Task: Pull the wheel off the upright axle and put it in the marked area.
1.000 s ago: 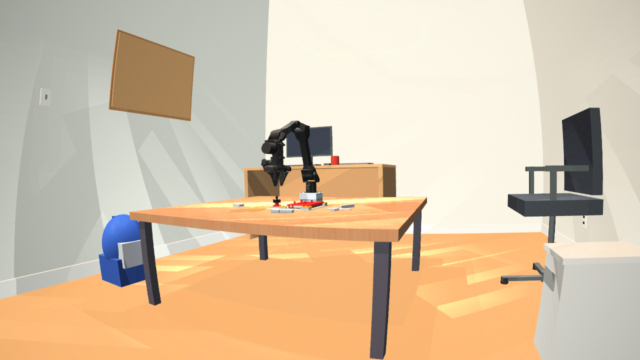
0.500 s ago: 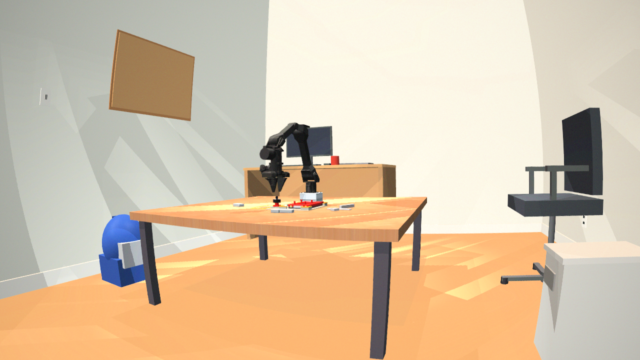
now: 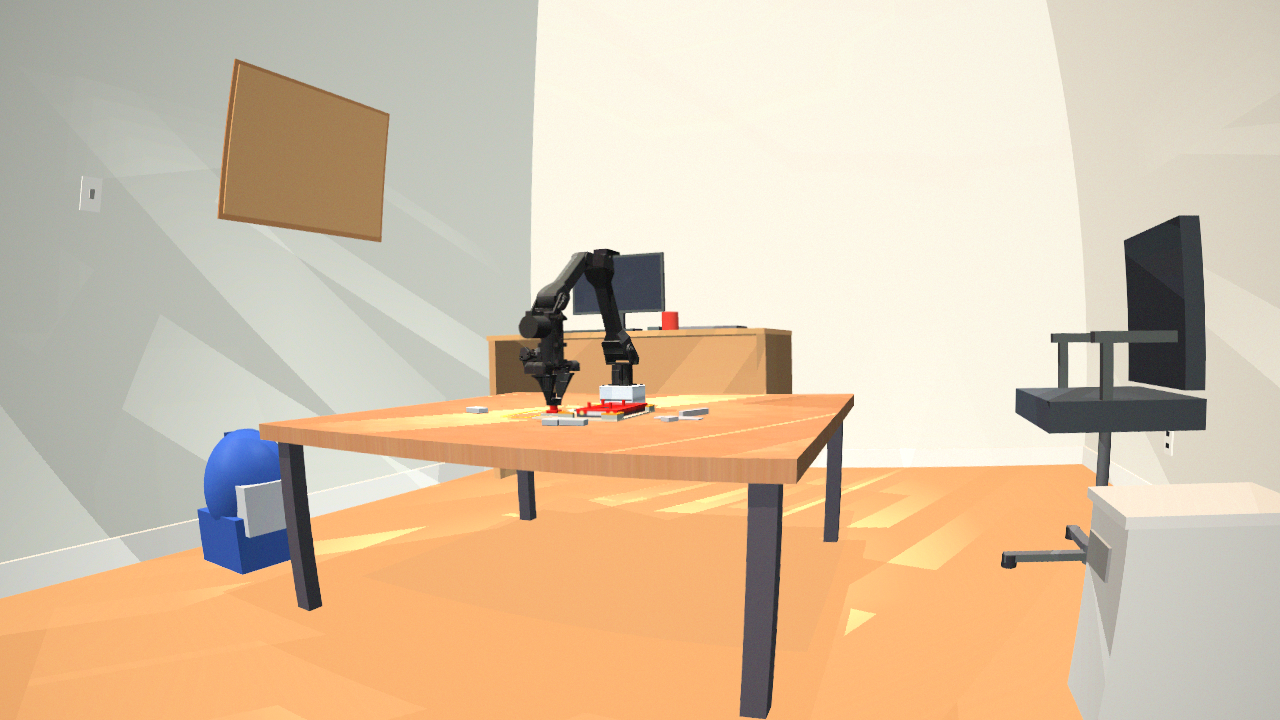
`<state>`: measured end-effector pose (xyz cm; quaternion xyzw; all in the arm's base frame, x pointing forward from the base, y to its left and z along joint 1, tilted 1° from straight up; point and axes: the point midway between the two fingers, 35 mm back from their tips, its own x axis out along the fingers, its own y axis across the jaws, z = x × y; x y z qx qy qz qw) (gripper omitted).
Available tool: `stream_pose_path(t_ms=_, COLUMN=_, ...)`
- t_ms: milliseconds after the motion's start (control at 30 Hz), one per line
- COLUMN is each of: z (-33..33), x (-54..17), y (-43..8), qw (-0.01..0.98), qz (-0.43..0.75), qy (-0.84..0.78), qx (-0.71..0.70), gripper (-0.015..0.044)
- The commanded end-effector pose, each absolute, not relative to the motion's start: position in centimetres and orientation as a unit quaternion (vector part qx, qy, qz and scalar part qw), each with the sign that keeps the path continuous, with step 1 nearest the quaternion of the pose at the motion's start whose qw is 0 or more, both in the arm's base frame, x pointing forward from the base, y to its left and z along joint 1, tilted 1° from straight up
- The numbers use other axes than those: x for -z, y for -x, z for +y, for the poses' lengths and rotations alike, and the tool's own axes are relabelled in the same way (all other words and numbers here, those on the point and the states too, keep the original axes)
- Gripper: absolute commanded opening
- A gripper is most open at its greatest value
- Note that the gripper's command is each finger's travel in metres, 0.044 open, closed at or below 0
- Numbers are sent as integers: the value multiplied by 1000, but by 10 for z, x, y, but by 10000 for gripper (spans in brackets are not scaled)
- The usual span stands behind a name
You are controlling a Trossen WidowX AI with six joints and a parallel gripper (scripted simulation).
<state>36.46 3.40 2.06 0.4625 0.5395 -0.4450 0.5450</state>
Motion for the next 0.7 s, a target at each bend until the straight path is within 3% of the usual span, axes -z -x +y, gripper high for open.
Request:
stream_pose_path(t_ms=0, z=34, x=-21, y=-365, qw=545, qz=539, qy=-463, qx=445, gripper=195)
stream_pose_path(t_ms=267, z=34, x=-21, y=-365, qw=545, qz=539, qy=-463, qx=445, gripper=142)
stream_pose_path(t_ms=467, z=34, x=-22, y=-365, qw=545, qz=539, qy=-462, qx=445, gripper=0)
stream_pose_path(t_ms=667, z=34, x=-24, y=-365, qw=545, qz=539, qy=-462, qx=445, gripper=0)
